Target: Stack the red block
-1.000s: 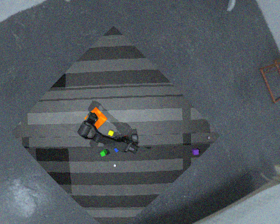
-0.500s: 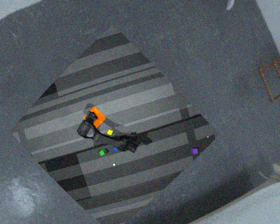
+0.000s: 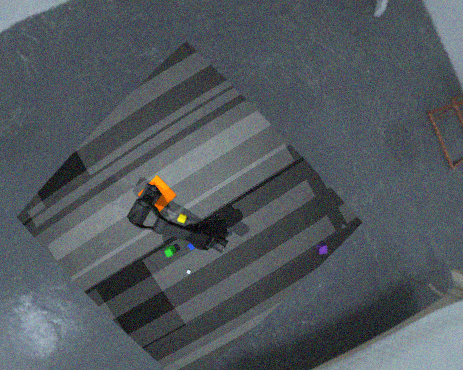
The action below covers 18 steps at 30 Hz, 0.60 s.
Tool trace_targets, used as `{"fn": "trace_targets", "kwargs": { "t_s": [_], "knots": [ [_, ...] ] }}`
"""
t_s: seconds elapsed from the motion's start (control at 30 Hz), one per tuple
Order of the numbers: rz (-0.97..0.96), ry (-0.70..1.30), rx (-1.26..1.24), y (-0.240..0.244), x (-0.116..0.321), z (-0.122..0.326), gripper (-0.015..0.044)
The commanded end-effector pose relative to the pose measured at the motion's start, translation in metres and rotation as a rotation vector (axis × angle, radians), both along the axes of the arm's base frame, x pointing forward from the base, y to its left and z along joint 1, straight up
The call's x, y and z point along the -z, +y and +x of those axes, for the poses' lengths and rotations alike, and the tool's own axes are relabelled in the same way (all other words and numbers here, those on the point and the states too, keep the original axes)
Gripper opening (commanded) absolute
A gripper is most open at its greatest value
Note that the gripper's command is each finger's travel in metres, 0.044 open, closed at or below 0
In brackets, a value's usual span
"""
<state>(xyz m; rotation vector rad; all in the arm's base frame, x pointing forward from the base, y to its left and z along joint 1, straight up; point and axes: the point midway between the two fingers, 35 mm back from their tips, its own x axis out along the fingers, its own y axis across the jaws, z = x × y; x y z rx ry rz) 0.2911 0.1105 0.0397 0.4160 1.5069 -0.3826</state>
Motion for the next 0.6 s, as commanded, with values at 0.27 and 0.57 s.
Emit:
{"fn": "trace_targets", "kwargs": {
  "t_s": [0.27,0.57],
  "knots": [
    [-0.003,-0.003,0.004,0.000,-0.022,0.000,0.0000],
    [-0.003,-0.003,0.004,-0.001,-0.067,-0.002,0.0000]
  ]
}}
